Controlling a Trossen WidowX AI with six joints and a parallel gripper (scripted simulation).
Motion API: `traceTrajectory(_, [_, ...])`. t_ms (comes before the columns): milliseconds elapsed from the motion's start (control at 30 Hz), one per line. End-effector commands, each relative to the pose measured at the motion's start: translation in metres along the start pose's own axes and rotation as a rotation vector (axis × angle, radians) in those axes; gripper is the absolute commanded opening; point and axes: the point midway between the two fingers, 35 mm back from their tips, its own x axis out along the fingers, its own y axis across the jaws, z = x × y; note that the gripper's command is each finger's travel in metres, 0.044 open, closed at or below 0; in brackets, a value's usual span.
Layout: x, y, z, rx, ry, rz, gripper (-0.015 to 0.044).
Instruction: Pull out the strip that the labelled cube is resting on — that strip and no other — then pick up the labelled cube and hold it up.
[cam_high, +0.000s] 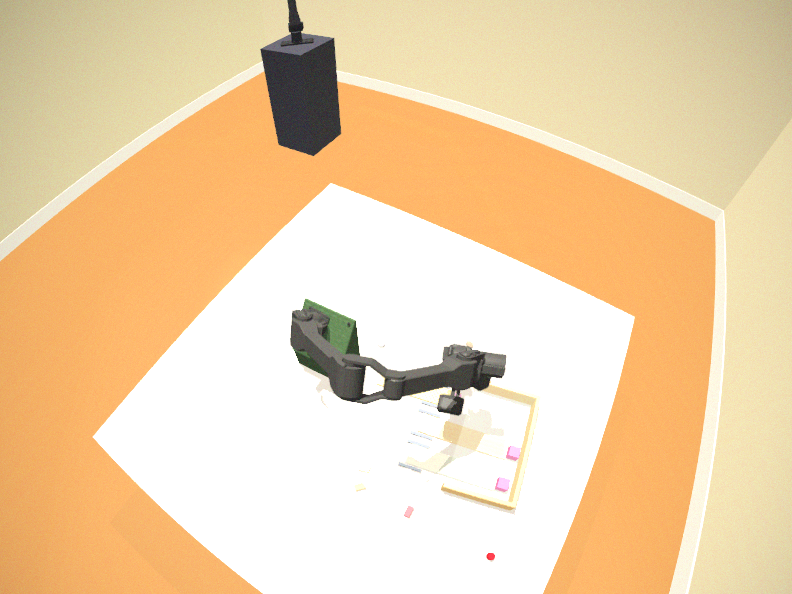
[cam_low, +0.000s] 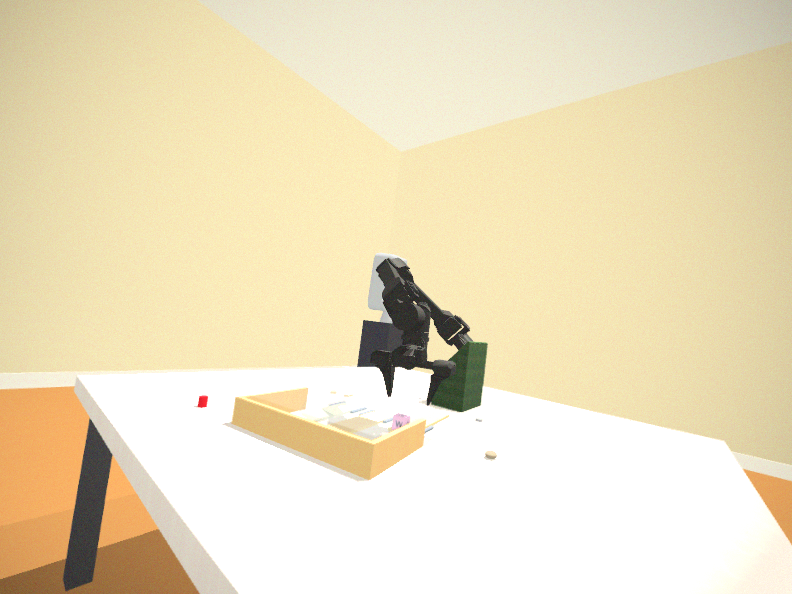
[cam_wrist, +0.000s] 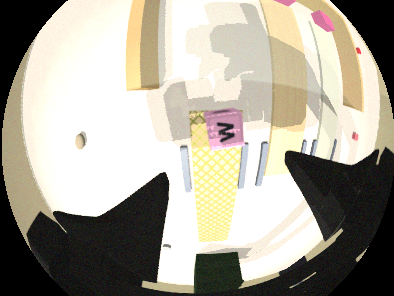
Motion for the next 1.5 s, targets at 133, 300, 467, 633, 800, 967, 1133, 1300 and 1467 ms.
traceTrajectory(133, [0.0,-0.004,0.018,-0.004,0.001,-0.004,0.0387])
traceTrajectory(300, [0.007,-0.004,0.018,-0.004,0.001,-0.003,0.0256])
traceTrajectory(467, [0.016,-0.004,0.018,-0.004,0.001,-0.003,0.025])
traceTrajectory(633, [0.024,-0.004,0.018,-0.005,0.001,-0.004,0.025])
traceTrajectory(800, [0.032,-0.004,0.018,-0.005,0.002,-0.004,0.025])
traceTrajectory(967, [0.04,-0.004,0.018,-0.005,0.002,-0.005,0.025])
traceTrajectory(1133, [0.048,-0.005,0.017,-0.005,0.002,-0.006,0.025])
traceTrajectory(1300, [0.054,-0.005,0.017,-0.005,0.002,-0.006,0.025])
traceTrajectory(1467, [0.051,-0.005,0.017,-0.001,0.002,-0.003,0.0145])
